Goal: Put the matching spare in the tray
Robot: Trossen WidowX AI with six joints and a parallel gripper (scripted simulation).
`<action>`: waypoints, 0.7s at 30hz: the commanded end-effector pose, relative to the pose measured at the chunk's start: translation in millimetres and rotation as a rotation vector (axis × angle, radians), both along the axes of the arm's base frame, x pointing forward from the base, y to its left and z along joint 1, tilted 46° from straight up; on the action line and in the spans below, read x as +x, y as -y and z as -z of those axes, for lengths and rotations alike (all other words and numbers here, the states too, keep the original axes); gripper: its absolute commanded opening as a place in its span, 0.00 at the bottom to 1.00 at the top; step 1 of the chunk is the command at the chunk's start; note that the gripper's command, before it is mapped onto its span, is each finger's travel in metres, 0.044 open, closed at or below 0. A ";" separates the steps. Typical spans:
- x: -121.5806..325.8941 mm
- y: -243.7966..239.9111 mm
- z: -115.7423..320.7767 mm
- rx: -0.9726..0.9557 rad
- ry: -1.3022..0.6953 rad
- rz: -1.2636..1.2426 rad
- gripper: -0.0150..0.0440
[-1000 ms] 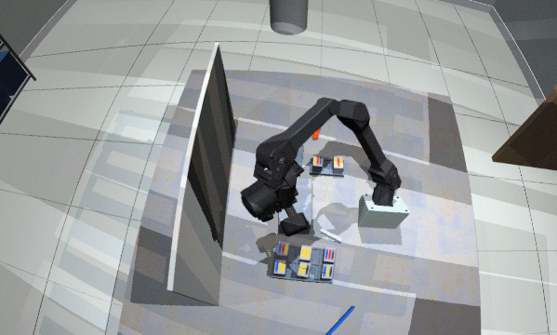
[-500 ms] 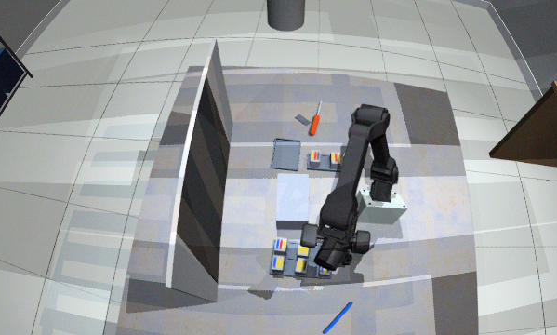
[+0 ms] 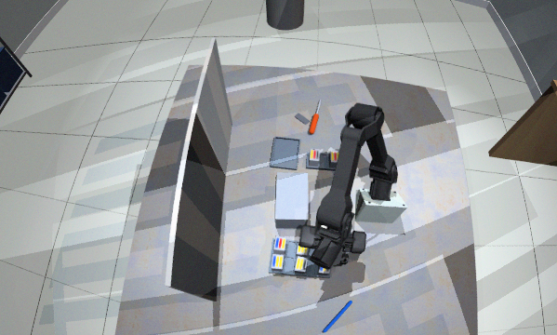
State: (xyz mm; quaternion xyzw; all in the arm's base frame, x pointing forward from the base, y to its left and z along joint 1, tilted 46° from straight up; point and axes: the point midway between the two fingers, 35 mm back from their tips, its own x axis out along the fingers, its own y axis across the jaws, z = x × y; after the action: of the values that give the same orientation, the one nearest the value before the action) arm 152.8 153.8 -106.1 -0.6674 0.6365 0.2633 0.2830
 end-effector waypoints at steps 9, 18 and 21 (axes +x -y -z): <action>2.1 12.2 11.8 -0.004 -0.003 -0.004 0.76; 3.5 22.5 22.5 -0.004 -0.003 -0.004 0.76; 3.8 26.1 26.0 -0.004 -0.003 -0.004 0.76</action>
State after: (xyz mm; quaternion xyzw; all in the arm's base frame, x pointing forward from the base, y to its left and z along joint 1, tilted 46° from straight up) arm 156.7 133.3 -128.6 -0.6677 0.6353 0.2639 0.2845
